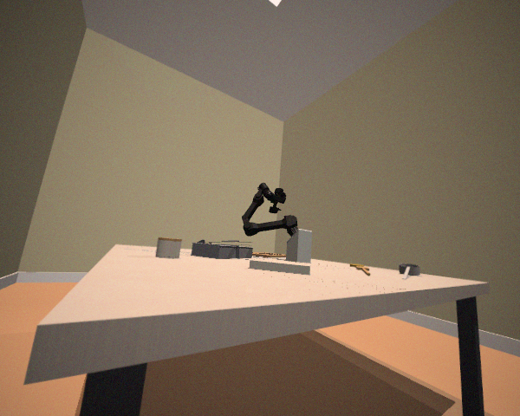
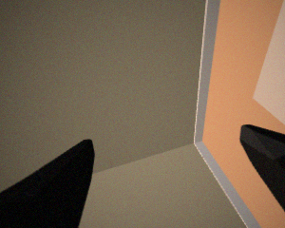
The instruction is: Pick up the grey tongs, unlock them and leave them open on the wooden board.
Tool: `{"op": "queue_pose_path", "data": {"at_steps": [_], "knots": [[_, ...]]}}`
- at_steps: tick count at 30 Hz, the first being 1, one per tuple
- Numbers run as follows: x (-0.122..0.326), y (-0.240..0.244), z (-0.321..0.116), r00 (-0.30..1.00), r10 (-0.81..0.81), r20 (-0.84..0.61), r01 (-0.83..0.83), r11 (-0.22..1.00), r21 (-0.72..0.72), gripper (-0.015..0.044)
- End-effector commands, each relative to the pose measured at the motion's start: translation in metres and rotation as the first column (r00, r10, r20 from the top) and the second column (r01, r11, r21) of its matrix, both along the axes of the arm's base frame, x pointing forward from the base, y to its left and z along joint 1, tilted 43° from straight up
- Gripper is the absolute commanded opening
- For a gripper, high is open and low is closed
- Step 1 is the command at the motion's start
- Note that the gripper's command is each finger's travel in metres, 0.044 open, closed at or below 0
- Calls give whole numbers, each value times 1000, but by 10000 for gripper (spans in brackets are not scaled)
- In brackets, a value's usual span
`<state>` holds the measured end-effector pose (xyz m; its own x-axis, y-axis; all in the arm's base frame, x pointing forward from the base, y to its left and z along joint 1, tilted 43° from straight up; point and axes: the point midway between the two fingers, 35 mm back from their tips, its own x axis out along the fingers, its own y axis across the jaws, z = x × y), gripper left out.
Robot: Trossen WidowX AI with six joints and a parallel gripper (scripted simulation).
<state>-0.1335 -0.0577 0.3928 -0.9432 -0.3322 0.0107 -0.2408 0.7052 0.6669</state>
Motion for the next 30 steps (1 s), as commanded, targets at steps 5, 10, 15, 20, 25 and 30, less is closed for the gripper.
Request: {"op": "queue_pose_path", "data": {"at_steps": [5,10,15,20,25,30], "knots": [[-14,28,0,991,-133,8,133,991,29,269],[-31,91,-4,917,-397,24,392,913,112,260],[-27,159,-10,774,-631,47,611,765,204,260],[-3,223,-21,577,-813,76,763,570,304,260],[41,279,-35,343,-933,110,840,357,410,260],[83,311,-47,159,-979,126,826,202,526,260]]}}
